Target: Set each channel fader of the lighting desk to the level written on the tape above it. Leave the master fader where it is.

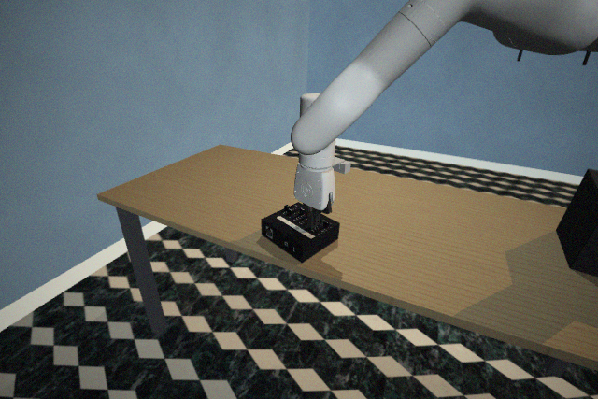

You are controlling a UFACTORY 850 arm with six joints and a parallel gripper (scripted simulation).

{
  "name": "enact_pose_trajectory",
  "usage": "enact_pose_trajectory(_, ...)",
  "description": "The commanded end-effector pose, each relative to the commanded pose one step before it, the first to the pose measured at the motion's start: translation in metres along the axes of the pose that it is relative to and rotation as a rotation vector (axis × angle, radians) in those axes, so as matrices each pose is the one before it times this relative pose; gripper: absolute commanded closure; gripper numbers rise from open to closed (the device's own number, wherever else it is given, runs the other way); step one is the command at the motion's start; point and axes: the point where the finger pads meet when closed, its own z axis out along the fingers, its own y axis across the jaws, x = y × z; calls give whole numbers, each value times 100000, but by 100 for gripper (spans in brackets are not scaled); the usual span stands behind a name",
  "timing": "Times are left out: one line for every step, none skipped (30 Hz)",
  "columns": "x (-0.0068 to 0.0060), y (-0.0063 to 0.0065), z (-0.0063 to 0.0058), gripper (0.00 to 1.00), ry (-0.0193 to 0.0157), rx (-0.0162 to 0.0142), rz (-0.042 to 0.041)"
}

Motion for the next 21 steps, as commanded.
enact_pose_trajectory(60, -94, -151, 100, -158, 201, -7)
enact_pose_trajectory(30, 0, 0, 100, 0, 0, 0)
enact_pose_trajectory(28, 0, 0, 100, 0, 0, 0)
enact_pose_trajectory(26, 0, 0, 100, 0, 0, 0)
enact_pose_trajectory(23, 0, 0, 100, 0, 0, 0)
enact_pose_trajectory(21, 0, 0, 100, 0, 0, 0)
enact_pose_trajectory(19, 0, 0, 100, 0, 0, 0)
enact_pose_trajectory(17, 0, 0, 100, 0, 0, 0)
enact_pose_trajectory(16, 0, 0, 100, 0, 0, 0)
enact_pose_trajectory(14, 0, 0, 100, 0, 0, 0)
enact_pose_trajectory(12, 0, 0, 100, 0, 0, 0)
enact_pose_trajectory(0, 0, 0, 100, 0, 0, 0)
enact_pose_trajectory(0, 0, 0, 100, 0, 0, 0)
enact_pose_trajectory(10, 0, 0, 100, 0, 0, 0)
enact_pose_trajectory(9, 0, 0, 100, 0, 0, 0)
enact_pose_trajectory(7, 0, 0, 100, 0, 0, 0)
enact_pose_trajectory(6, 0, 0, 100, 0, 0, 0)
enact_pose_trajectory(5, 0, 0, 100, 0, 0, 0)
enact_pose_trajectory(4, 0, 0, 100, 0, 0, 0)
enact_pose_trajectory(3, 0, 0, 100, 0, 0, 0)
enact_pose_trajectory(2, 0, 0, 100, 0, 0, 0)
